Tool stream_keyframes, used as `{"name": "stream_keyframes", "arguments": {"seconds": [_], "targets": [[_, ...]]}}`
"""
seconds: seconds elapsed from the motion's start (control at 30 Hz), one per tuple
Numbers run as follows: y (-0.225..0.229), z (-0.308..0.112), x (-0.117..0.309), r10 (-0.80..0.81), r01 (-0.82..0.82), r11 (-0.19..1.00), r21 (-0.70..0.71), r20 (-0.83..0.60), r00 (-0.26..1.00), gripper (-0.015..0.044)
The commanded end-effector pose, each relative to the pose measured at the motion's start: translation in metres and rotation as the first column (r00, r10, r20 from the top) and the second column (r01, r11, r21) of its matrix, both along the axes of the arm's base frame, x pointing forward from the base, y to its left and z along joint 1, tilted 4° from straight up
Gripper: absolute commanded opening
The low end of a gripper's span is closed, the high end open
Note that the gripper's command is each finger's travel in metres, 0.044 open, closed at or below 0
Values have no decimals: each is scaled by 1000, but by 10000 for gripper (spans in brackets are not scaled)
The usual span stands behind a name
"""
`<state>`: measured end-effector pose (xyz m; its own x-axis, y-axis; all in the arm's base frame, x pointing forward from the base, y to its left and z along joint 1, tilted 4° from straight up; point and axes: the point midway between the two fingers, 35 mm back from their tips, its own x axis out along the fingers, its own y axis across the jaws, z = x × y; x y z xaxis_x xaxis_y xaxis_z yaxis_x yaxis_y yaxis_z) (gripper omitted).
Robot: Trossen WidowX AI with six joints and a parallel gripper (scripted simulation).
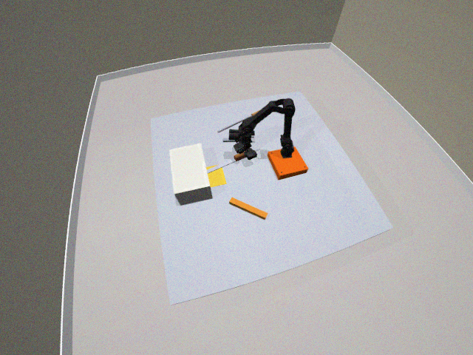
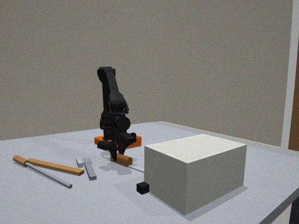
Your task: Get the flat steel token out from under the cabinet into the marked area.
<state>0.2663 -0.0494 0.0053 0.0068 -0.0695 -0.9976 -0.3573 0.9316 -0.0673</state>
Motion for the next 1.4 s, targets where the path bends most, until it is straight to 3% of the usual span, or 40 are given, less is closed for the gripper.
{"name": "stream_keyframes", "arguments": {"seconds": [0.0, 0.73, 1.0, 1.17, 1.27, 1.37], "targets": [[-3, -1, -8, 1, -1, 1000, -1, -4, 1000, 0], [-13, 3, -20, 6, -6, 1000, -2, -4, 1000, 0], [-11, 2, -19, 3, -3, 1000, 0, -5, 1000, 200], [-11, 2, -19, 3, -3, 1000, 0, -5, 1000, 200], [-11, 2, -19, 3, -3, 1000, 0, -5, 1000, 270], [-11, 2, -19, 3, -3, 1000, -2, -5, 1000, 270]]}}
